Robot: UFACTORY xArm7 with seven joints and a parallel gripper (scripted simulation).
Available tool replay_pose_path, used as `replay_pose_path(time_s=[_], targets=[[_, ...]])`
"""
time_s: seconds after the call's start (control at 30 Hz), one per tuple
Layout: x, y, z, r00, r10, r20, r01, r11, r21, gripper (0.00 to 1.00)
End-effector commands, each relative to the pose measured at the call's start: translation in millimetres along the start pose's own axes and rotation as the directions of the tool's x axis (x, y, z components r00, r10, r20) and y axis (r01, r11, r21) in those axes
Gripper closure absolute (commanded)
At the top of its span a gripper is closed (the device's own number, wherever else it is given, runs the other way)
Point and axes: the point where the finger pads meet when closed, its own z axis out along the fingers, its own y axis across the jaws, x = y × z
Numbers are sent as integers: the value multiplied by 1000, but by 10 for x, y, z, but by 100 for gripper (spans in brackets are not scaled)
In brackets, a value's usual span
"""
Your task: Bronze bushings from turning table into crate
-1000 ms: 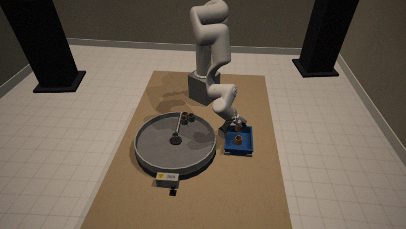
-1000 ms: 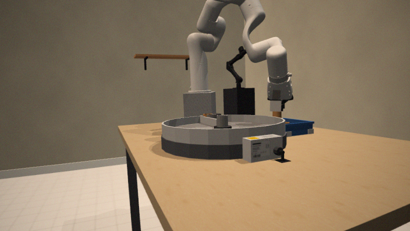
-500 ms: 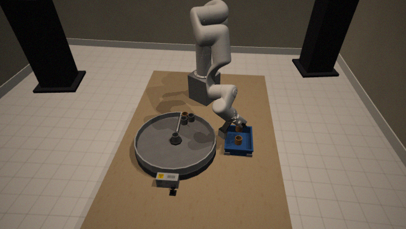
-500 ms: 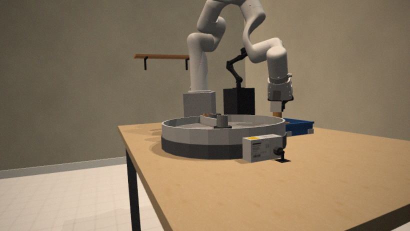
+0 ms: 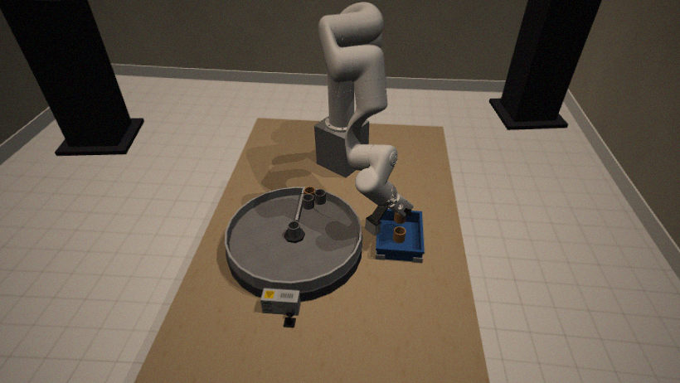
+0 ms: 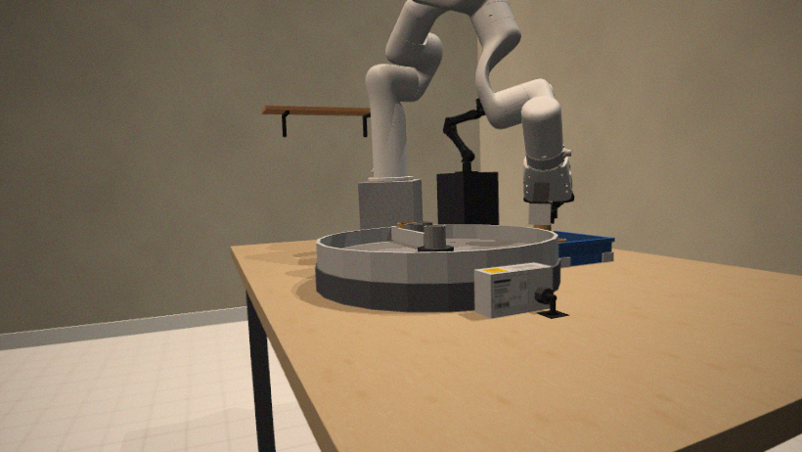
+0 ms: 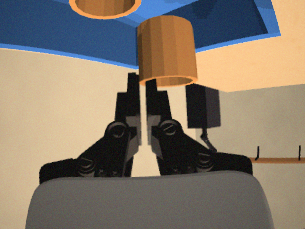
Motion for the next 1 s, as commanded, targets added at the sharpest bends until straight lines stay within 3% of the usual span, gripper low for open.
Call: replay_pose_path(time_s=[0.0,0.97], targets=[[57,-15,57,1000,-2,-2,2,1000,3,100],[199,-14,225,1000,-2,-2,2,1000,3,100]])
